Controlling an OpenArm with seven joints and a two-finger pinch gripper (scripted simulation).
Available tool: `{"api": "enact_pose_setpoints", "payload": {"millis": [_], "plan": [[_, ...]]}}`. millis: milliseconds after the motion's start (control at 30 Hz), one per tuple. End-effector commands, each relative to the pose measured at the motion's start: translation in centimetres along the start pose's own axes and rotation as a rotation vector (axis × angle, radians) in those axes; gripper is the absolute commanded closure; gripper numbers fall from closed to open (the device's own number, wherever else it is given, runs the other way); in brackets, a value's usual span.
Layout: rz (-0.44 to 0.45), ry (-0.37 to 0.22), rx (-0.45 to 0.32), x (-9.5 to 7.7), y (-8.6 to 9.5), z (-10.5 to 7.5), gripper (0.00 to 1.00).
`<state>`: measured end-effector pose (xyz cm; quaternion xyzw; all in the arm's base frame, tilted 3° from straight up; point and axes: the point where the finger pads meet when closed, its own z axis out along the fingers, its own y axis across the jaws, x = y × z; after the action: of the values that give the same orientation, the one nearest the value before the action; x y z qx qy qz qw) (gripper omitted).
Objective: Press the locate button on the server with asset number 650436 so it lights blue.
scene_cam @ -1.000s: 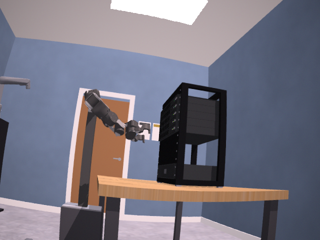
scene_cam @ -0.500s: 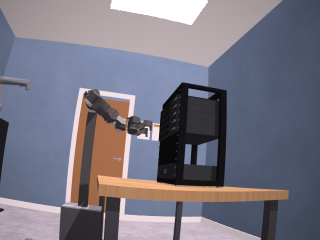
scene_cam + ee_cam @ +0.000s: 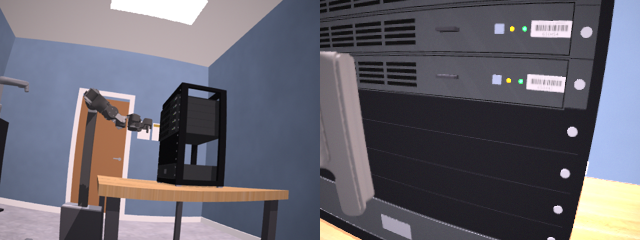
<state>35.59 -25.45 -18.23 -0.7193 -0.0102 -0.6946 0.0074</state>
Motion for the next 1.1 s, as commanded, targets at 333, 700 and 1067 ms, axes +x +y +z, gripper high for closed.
{"api": "enact_pose_setpoints", "payload": {"millis": [333,700,1067], "plan": [[0.056,0.015,-0.006,0.74,0.52,-0.07,0.40],[0.056,0.016,-0.006,0.74,0.53,-0.05,0.40],[0.056,0.016,-0.006,0.76,0.56,-0.01,0.40]]}}
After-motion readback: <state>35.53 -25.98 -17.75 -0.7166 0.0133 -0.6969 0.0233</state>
